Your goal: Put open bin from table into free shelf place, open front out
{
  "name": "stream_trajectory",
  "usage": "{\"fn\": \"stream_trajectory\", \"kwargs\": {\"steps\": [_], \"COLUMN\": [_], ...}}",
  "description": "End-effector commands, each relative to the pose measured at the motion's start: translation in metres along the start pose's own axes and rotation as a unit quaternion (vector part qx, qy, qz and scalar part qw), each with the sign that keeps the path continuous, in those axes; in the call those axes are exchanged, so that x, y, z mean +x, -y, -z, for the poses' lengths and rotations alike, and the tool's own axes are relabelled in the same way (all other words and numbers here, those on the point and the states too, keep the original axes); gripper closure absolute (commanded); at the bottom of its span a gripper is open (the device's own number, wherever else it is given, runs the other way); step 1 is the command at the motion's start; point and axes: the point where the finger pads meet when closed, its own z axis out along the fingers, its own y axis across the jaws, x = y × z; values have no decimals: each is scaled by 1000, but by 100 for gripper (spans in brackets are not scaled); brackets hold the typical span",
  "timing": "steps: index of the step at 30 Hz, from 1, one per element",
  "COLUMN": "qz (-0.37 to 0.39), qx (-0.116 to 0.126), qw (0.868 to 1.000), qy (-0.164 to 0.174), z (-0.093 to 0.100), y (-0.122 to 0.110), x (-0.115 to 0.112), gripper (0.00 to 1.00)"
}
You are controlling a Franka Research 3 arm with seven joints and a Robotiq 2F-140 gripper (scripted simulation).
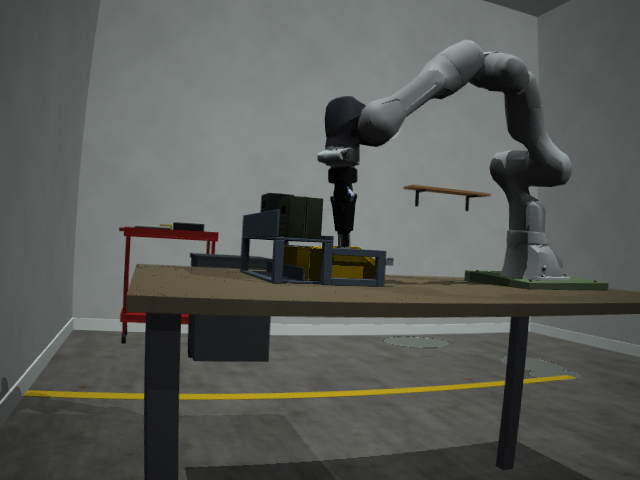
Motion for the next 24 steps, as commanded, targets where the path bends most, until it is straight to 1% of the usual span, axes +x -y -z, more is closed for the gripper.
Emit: {"fn": "stream_trajectory", "kwargs": {"steps": [1, 21, 22, 24], "qz": [1, 1, 1, 1], "qx": [1, 1, 1, 1], "qw": [1000, 1000, 1000, 1000], "qy": [-4, -4, -4, -4], "z": [2, 2, 2, 2], "y": [2, 2, 2, 2], "x": [2, 2, 2, 2], "gripper": [100, 100, 94, 94]}}
